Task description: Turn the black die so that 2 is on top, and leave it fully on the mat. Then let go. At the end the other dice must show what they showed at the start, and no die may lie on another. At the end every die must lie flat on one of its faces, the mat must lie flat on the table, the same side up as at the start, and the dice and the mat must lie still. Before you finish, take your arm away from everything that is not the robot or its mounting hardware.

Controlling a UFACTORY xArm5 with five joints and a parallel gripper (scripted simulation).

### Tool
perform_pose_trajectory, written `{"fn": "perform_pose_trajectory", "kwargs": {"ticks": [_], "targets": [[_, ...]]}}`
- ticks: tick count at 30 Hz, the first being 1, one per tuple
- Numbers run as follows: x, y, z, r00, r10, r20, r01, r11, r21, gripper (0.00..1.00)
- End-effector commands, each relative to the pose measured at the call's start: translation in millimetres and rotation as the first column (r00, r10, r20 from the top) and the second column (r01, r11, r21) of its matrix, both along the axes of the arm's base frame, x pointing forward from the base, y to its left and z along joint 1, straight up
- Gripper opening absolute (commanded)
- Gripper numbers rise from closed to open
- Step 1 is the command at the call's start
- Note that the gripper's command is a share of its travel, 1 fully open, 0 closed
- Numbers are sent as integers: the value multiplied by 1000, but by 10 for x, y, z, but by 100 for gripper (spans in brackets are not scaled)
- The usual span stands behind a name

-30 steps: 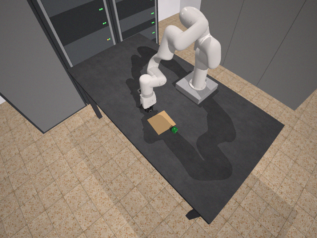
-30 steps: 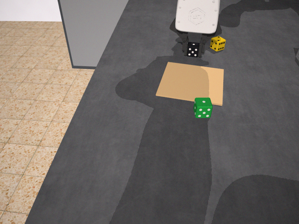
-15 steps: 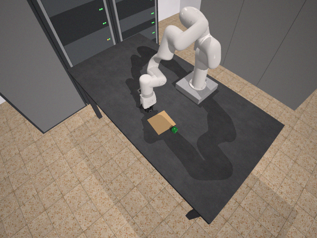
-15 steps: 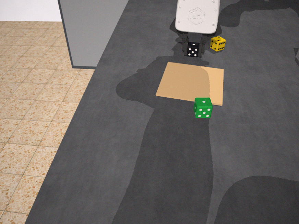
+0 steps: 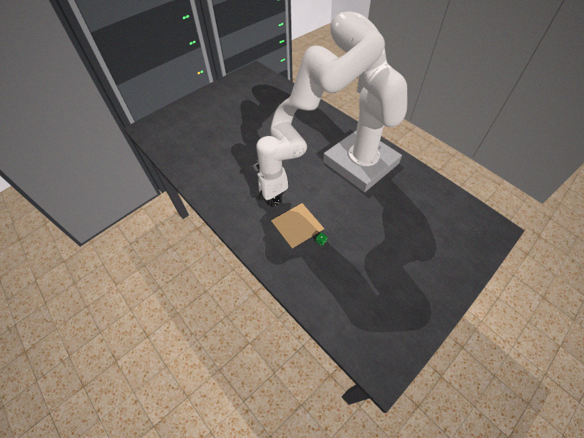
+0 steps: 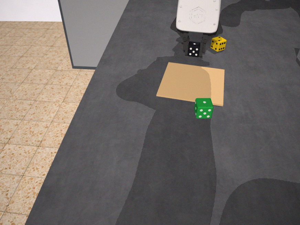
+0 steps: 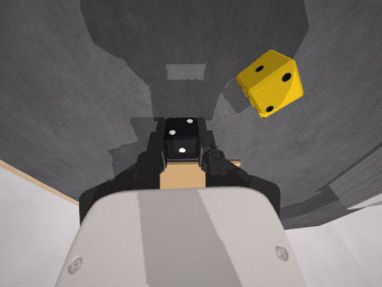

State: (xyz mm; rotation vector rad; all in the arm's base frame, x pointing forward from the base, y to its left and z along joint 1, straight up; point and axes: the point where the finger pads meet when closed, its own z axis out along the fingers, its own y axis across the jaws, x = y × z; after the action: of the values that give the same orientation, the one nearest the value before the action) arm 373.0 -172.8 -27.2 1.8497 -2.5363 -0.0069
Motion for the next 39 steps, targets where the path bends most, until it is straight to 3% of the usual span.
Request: {"fn": "perform_pose_trajectory", "kwargs": {"ticks": [1,6,8,15,30,39], "targets": [[16,-7,191,1000,0,4,0,1000,-2,27],[17,-6,562,1000,0,4,0,1000,-2,27],[17,-6,562,1000,0,4,0,1000,-2,27],[18,-6,948,1000,0,4,0,1000,-2,27],[22,2,982,1000,12,4,-12,1000,-2,27],[107,175,968,965,262,4,-262,965,-2,27]]}}
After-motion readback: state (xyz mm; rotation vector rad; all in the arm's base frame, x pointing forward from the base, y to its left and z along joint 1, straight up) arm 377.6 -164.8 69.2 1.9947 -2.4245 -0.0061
